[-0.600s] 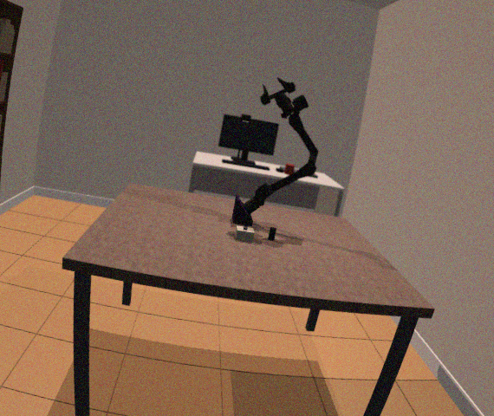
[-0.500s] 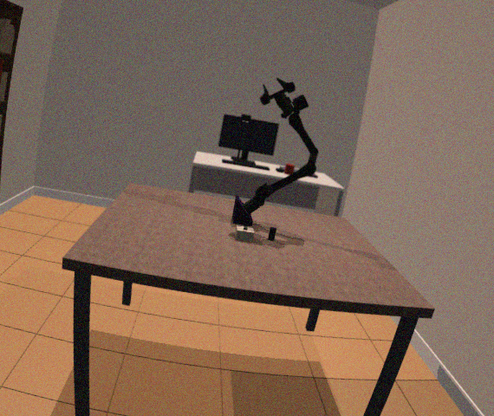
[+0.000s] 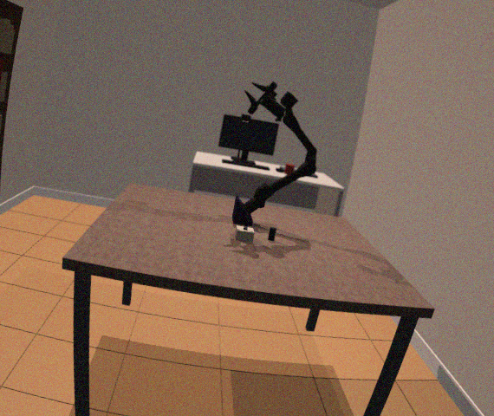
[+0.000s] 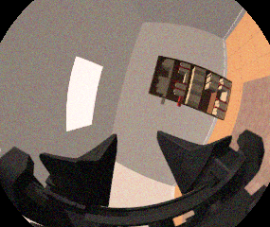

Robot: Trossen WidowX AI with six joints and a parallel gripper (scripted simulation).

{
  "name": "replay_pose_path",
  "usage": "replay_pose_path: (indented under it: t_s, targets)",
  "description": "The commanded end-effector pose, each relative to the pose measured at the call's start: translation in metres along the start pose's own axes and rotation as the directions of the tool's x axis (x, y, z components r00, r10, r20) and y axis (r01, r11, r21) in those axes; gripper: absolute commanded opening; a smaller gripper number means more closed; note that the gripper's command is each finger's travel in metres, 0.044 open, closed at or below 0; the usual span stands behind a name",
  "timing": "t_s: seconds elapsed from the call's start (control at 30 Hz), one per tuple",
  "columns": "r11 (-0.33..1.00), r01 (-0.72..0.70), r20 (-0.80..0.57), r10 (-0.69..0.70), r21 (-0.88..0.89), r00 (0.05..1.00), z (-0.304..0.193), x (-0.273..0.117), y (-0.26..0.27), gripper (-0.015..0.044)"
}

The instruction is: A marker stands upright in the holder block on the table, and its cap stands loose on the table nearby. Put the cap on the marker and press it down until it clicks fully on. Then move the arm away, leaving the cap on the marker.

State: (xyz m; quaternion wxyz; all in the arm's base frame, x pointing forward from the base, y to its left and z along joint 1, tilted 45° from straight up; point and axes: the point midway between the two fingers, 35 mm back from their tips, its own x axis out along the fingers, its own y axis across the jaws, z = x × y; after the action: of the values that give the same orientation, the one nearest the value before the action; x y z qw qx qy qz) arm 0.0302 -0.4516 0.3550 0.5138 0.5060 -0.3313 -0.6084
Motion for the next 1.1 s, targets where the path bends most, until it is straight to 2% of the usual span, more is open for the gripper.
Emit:
replay_pose_path:
  t_s: [0.0, 0.13, 0.27, 0.4, 0.57, 0.7, 0.8, 0.93, 1.07]
  targets:
    - [0.991, 0.046, -0.137, -0.063, -0.123, 0.989, -0.045, 0.001, -0.015, 0.0242]
    - [0.954, 0.060, -0.295, -0.150, -0.292, 0.944, -0.099, -0.005, -0.035, 0.0242]
    - [0.877, 0.007, -0.464, -0.261, -0.480, 0.846, -0.162, -0.025, -0.061, 0.0242]
    - [0.774, -0.114, -0.597, -0.377, -0.623, 0.708, -0.217, -0.055, -0.089, 0.0242]
    - [0.614, -0.350, -0.697, -0.527, -0.707, 0.486, -0.276, -0.105, -0.127, 0.0242]
    - [0.498, -0.554, -0.715, -0.636, -0.667, 0.290, -0.310, -0.154, -0.157, 0.0242]
    - [0.436, -0.694, -0.691, -0.712, -0.574, 0.124, -0.328, -0.195, -0.180, 0.0242]
    - [0.392, -0.833, -0.606, -0.790, -0.389, -0.089, -0.340, -0.252, -0.208, 0.0242]
    - [0.399, -0.903, -0.469, -0.836, -0.163, -0.284, -0.339, -0.310, -0.232, 0.0242]
